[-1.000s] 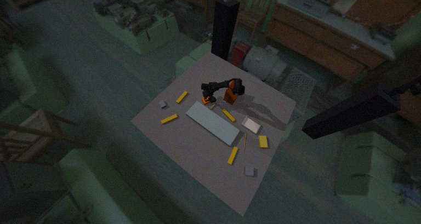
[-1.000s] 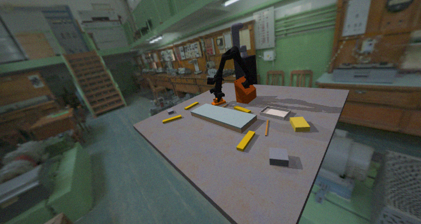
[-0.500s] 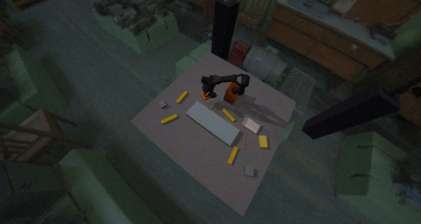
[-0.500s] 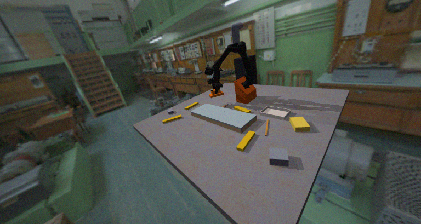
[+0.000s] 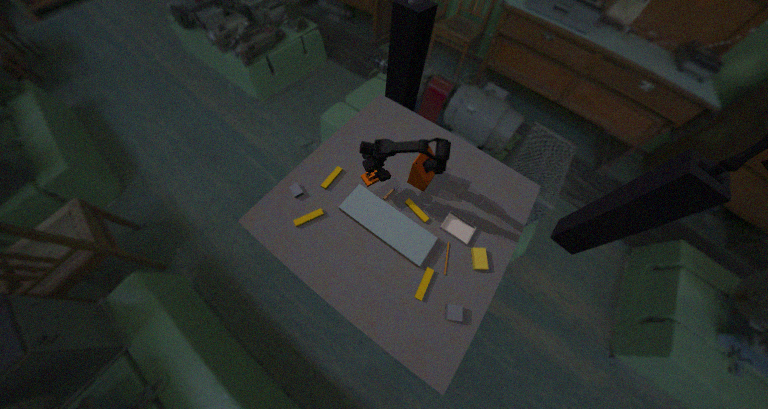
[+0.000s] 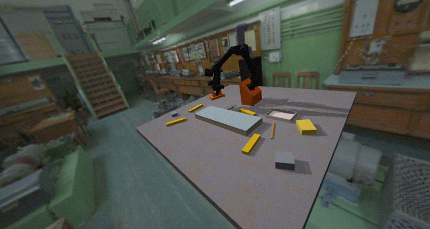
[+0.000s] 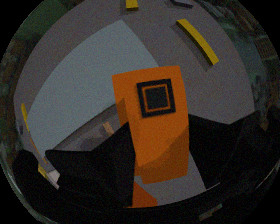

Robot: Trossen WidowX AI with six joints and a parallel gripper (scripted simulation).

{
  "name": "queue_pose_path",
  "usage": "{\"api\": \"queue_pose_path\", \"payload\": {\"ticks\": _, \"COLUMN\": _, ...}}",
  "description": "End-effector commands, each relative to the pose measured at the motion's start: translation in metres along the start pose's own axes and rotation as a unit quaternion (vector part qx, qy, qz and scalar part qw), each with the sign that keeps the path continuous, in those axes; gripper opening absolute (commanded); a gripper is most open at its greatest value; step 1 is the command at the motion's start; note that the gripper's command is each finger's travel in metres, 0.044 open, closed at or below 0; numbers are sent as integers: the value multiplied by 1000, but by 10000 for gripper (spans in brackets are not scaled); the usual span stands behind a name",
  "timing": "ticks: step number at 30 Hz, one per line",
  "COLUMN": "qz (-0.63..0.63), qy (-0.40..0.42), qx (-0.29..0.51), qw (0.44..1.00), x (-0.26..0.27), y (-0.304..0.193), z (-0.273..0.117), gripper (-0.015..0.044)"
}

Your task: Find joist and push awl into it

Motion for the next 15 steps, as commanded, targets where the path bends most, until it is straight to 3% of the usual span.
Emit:
{"api": "queue_pose_path", "payload": {"ticks": 1, "qz": -30, "qy": 6, "qx": -6, "qw": 1000, "x": 3, "y": 23, "z": -1, "gripper": 0}}
{"api": "queue_pose_path", "payload": {"ticks": 15, "qz": -108, "qy": 29, "qx": -7, "qw": 994, "x": 19, "y": 79, "z": 9, "gripper": 0}}
Point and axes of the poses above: the point midway between the two fingers, 35 mm back from their tips, its own z axis out along the fingers, its own x axis across the jaws, y = z × x, the point moved 7 cm from there along -z, back along the fingers
